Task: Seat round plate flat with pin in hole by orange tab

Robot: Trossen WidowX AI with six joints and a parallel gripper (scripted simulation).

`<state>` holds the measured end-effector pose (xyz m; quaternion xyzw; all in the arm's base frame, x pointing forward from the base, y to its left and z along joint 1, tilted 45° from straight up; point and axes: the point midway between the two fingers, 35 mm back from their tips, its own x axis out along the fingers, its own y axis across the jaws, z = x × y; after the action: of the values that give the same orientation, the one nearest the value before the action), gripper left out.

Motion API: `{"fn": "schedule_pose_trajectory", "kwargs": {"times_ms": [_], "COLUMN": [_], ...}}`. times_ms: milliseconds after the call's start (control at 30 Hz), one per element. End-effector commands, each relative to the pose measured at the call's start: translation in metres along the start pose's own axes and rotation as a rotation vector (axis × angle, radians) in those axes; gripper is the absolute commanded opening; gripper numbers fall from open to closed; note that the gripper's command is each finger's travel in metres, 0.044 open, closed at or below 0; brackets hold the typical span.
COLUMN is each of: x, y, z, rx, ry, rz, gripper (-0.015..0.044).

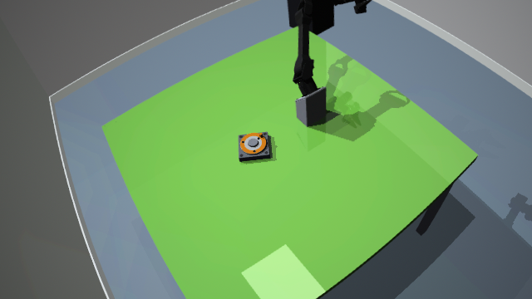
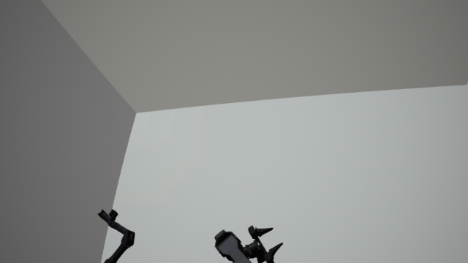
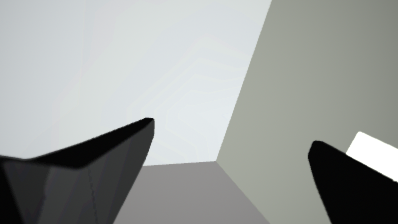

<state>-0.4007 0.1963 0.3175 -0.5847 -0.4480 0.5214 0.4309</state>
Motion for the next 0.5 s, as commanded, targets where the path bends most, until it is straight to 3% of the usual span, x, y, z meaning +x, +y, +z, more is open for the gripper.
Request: {"fn": "schedule_pose_trajectory", "kwargs": {"times_ms": [0,67,200,300,467], "x": [0.001,0.008,0.082,0.106,0.182], "y": [0.0,-0.001,0.011,0.016,0.035], "z": [-0.001,-0.007,-0.044,-0.061,-0.135], "rx": [0.003,0.027,0.097,0.122,0.215], "ry": [-0.001,-0.007,0.165,0.229,0.457], "rz": [0.007,0.059,0.119,0.136,0.196], "gripper": [0.0374,0.0321,0.0216,0.0137,0.0006]}}
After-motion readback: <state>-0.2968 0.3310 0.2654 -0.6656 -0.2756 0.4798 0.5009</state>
